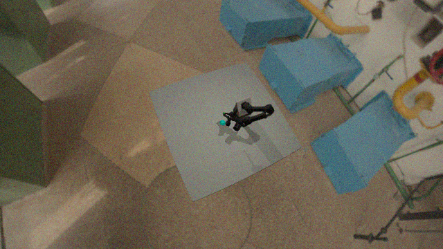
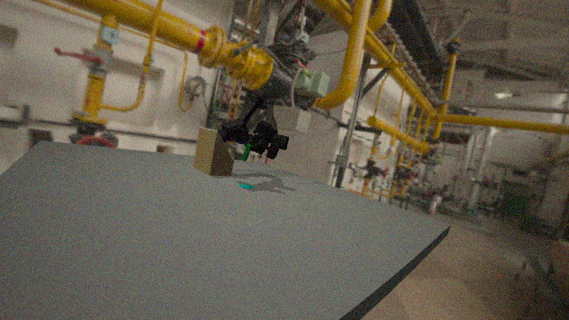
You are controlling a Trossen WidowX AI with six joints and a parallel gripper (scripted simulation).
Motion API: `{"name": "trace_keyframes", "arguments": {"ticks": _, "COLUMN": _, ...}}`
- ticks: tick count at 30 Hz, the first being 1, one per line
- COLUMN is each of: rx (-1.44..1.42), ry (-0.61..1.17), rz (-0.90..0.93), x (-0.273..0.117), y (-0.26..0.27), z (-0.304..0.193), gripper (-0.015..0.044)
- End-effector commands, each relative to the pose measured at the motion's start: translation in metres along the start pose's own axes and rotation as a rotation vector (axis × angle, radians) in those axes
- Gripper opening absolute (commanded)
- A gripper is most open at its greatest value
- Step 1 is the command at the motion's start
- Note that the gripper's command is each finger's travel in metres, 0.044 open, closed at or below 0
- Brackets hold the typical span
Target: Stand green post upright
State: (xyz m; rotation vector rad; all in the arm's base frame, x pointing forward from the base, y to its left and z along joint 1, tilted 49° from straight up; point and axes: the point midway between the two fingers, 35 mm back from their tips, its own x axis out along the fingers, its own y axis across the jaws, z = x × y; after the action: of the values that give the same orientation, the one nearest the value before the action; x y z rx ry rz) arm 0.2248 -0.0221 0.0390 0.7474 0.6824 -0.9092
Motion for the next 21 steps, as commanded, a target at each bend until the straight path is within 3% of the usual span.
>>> {"name": "trace_keyframes", "arguments": {"ticks": 1, "rx": 0.021, "ry": -0.022, "rz": 0.015, "x": -0.0012, "y": -0.0010, "z": 0.0006, "gripper": 0.0023}}
{"name": "trace_keyframes", "arguments": {"ticks": 21, "rx": 0.114, "ry": -0.114, "rz": 0.105, "x": -0.0098, "y": 0.0032, "z": 0.0043, "gripper": 0.0023}}
